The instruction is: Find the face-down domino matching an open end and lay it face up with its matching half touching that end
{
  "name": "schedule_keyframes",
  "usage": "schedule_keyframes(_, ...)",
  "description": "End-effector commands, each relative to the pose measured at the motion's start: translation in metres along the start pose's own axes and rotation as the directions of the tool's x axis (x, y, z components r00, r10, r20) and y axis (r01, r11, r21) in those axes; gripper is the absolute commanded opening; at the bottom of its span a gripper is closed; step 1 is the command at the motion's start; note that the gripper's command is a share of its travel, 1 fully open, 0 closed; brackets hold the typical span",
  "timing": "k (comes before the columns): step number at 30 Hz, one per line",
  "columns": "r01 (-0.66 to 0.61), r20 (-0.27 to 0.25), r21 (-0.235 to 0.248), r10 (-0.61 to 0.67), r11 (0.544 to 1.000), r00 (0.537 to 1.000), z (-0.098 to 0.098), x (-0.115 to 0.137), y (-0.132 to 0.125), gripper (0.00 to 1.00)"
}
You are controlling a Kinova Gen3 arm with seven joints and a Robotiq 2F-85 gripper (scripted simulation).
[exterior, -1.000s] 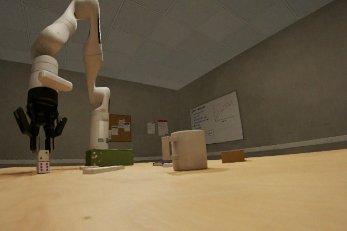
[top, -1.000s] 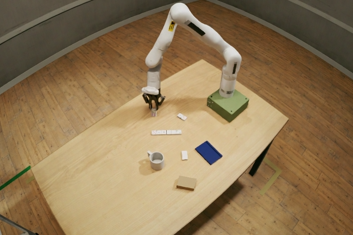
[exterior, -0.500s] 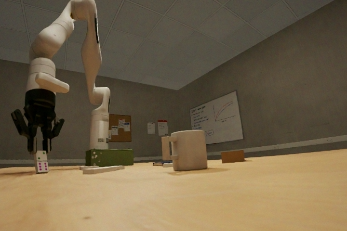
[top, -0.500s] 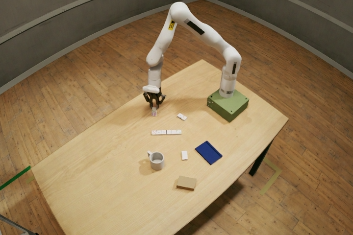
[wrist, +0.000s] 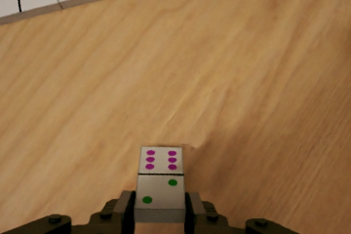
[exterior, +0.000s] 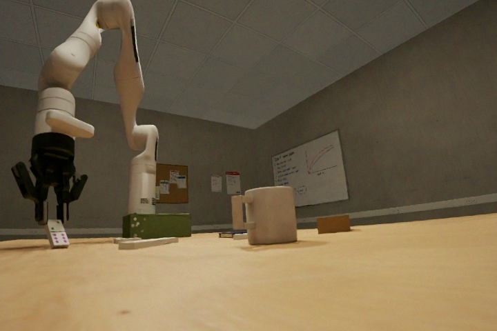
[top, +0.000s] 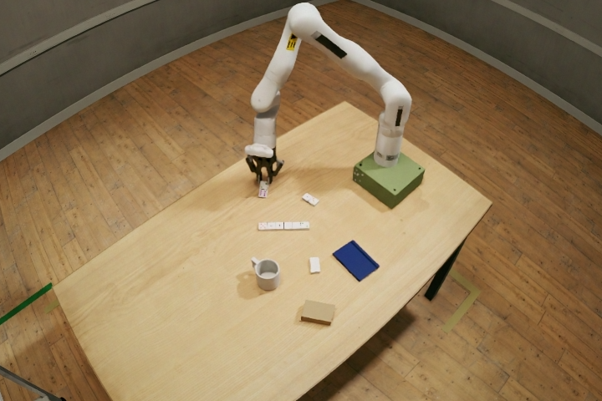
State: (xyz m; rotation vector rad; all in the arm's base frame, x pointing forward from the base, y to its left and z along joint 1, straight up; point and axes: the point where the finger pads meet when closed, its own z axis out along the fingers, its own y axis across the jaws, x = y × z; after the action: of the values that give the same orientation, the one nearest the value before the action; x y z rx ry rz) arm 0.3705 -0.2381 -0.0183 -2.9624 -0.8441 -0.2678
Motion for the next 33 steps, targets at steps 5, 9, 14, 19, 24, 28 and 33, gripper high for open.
schedule_keyframes(5,0.0,0.0,0.0,0.0,1.0,1.0,0.005,-0.007,0.0,0.35)
schedule_keyframes(9,0.0,0.0,0.0,0.0,1.0,1.0,0.007,-0.01,0.0,0.35)
schedule_keyframes(14,0.0,0.0,0.0,0.0,1.0,1.0,0.009,-0.012,0.0,0.35)
schedule_keyframes(19,0.0,0.0,0.0,0.0,1.0,1.0,0.012,-0.016,0.0,0.35)
schedule_keyframes(24,0.0,0.0,0.0,0.0,1.0,1.0,0.016,-0.018,0.0,0.35)
schedule_keyframes(28,0.0,0.0,0.0,0.0,1.0,1.0,0.017,-0.019,0.0,0.35)
schedule_keyframes(33,0.0,0.0,0.0,0.0,1.0,1.0,0.02,-0.021,0.0,0.35)
